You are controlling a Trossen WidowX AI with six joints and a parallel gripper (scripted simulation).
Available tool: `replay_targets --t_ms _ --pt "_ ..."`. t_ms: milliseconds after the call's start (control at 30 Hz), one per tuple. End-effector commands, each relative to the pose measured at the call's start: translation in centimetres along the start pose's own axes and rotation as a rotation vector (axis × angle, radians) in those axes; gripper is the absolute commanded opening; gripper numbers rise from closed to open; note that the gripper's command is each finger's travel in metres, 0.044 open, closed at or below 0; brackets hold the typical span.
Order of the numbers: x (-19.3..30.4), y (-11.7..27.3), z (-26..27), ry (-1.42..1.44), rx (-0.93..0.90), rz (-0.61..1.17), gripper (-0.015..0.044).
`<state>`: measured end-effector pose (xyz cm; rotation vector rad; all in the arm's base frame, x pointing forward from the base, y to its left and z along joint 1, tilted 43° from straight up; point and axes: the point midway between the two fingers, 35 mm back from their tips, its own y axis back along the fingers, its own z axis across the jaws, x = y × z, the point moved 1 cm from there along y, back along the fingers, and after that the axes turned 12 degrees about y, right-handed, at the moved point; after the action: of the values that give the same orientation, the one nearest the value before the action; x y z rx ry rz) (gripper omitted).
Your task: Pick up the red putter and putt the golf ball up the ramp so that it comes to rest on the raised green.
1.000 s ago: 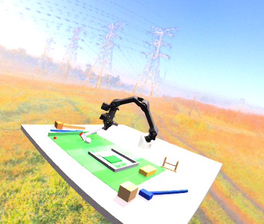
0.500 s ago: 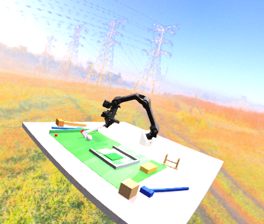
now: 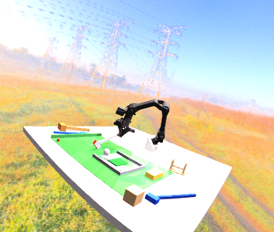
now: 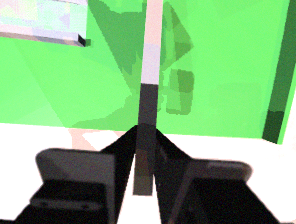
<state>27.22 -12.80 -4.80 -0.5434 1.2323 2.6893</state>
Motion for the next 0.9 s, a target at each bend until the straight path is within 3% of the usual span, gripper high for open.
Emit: replay_targets --t_ms 0,333,867 --pt "-0.2 1.1 0.2 -0.009 0.003 -0.01 0.0" --pt "-1.2 5.7 0.0 -0.009 0.004 -0.009 0.0" --pt "-1.0 5.0 0.1 -0.019 -0.003 -0.007 0.0"
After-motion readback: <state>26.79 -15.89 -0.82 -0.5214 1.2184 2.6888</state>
